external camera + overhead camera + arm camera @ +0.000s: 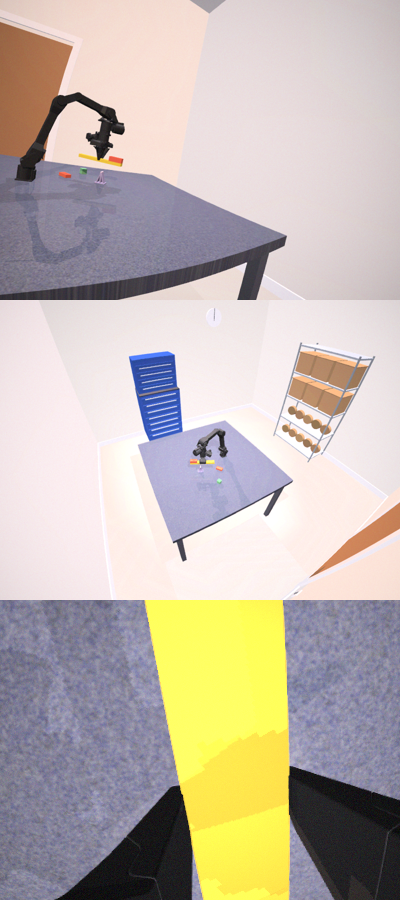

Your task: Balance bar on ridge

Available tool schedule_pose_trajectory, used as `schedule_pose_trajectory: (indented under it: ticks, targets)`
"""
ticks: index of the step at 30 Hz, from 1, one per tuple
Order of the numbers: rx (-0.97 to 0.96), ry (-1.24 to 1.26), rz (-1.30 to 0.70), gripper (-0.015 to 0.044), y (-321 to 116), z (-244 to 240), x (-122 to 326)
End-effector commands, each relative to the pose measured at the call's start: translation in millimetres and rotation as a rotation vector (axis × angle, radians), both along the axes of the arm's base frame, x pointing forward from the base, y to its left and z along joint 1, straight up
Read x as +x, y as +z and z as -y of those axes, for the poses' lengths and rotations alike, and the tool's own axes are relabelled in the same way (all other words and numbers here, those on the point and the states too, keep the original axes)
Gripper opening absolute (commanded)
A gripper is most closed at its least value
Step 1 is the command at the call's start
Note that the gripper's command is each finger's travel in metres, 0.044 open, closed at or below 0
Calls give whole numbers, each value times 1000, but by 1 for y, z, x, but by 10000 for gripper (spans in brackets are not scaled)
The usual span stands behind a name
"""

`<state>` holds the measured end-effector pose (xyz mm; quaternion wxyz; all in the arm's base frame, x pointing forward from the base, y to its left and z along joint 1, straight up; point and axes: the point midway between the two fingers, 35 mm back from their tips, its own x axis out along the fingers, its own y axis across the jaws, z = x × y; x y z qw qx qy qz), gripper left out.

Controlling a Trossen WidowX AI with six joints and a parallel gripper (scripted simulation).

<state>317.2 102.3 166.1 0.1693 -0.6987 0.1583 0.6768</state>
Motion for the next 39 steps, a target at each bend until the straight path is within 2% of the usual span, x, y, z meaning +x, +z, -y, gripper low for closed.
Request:
schedule_pose_trajectory:
  ticks: [1, 29, 39]
  targets:
    - [2, 50, 0, 0, 0, -7, -3]
    - [2, 53, 0, 0, -43, -5, -3]
    - [2, 53, 0, 0, -44, -5, -3]
